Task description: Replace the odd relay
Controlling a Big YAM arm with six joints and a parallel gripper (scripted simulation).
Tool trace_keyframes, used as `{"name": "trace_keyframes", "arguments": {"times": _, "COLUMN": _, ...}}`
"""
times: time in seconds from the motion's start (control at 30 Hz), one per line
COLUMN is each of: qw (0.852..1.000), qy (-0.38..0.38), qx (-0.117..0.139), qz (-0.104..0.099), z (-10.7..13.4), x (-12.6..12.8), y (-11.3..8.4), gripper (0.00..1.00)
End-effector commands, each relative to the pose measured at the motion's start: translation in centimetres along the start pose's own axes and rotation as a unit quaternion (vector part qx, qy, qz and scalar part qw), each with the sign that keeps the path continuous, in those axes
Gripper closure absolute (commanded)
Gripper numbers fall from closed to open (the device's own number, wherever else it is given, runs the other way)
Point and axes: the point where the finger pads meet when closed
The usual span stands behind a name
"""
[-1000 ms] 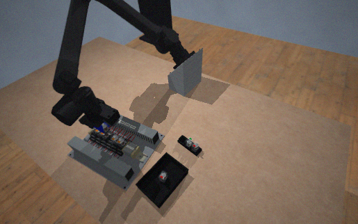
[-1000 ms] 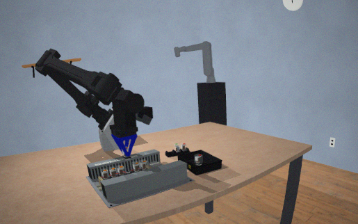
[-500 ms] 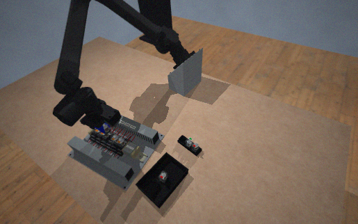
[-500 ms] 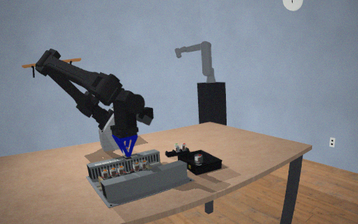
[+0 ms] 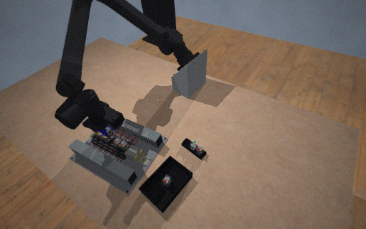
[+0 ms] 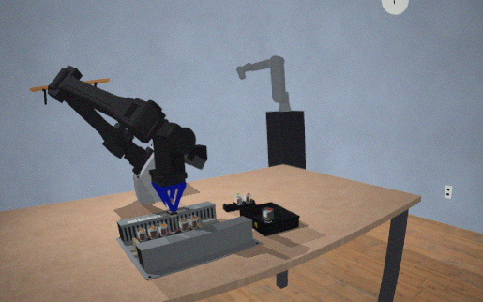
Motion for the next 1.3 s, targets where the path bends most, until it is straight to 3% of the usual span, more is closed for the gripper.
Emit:
{"name": "trace_keyframes", "arguments": {"times": 0.0, "qw": 1.0, "qy": 0.004, "qx": 0.002, "qz": 0.011, "z": 0.2, "x": -0.67, "y": -0.49, "gripper": 1.0}}
{"name": "trace_keyframes", "arguments": {"times": 1.27, "qw": 1.0, "qy": 0.005, "qx": 0.002, "qz": 0.009, "z": 0.32, "x": -0.55, "y": -0.17, "gripper": 1.0}}
Point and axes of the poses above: the point where the finger pads meet when closed, its own y axis out along the fingers, its own x axis across the jaws, z = x × y, and after that the axes turned 11 degrees about -y, right-handed
